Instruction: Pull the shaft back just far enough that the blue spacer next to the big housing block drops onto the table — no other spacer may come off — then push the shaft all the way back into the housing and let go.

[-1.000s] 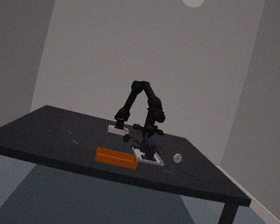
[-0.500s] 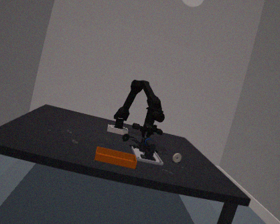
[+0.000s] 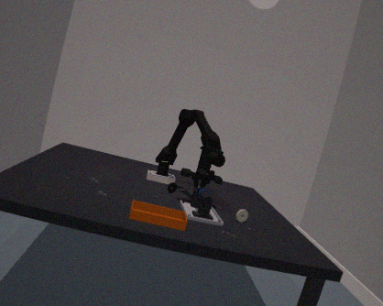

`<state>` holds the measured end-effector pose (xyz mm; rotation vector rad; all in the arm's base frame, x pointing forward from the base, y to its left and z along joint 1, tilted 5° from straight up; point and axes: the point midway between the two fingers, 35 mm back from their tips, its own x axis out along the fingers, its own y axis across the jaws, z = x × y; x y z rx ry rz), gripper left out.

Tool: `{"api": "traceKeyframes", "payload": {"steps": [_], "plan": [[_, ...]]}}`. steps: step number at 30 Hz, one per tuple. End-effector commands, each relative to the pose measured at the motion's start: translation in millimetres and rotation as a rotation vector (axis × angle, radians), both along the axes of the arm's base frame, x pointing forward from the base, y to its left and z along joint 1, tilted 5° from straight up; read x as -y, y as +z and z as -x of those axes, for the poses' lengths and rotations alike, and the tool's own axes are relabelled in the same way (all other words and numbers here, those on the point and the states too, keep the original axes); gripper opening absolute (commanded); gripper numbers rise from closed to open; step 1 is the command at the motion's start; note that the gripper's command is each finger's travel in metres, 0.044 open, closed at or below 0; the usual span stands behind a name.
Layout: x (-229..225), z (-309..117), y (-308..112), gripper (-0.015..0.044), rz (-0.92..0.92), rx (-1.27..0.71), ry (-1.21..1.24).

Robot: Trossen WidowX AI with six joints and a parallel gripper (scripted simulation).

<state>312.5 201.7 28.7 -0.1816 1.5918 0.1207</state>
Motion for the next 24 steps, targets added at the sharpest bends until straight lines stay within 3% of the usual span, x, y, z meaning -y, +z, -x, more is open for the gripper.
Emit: {"api": "traceKeyframes", "payload": {"steps": [1,24], "plan": [[0.1,2.1,-0.2,0.0,-0.001,-0.005,0.0],[0.5,4.4,-0.2,0.0,-0.001,-0.005,0.0]]}}
